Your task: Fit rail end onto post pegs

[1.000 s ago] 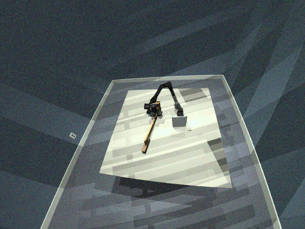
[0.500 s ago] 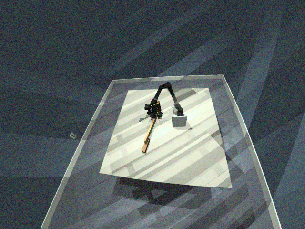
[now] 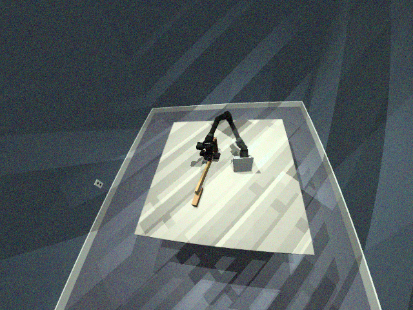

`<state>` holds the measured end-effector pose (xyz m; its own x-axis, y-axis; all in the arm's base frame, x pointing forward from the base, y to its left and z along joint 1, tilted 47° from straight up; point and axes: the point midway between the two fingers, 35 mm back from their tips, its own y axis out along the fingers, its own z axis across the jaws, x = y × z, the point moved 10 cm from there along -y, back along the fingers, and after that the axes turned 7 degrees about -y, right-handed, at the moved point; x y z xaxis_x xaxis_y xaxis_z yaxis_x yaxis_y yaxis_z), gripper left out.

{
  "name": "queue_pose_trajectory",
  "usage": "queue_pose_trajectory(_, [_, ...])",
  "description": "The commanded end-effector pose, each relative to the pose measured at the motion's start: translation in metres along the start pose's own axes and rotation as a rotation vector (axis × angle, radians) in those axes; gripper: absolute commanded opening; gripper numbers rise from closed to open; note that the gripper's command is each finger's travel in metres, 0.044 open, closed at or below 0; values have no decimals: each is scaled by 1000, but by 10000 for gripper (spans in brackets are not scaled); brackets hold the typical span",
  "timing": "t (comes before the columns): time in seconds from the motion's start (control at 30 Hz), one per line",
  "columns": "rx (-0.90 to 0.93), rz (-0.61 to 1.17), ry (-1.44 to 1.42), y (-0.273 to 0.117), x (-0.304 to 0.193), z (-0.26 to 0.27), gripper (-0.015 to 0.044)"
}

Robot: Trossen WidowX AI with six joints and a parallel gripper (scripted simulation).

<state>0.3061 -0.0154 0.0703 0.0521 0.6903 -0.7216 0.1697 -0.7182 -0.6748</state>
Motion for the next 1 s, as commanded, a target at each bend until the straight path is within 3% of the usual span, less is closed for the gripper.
queue_pose_trajectory(0.0, [3, -3, -9, 1, 1, 2, 151])
queue_pose_trajectory(0.1, [3, -3, -9, 1, 1, 2, 72])
queue_pose_trajectory(0.4, [3, -3, -9, 1, 1, 2, 0])
queue_pose_trajectory(0.97, [3, -3, -9, -2, 0, 1, 0])
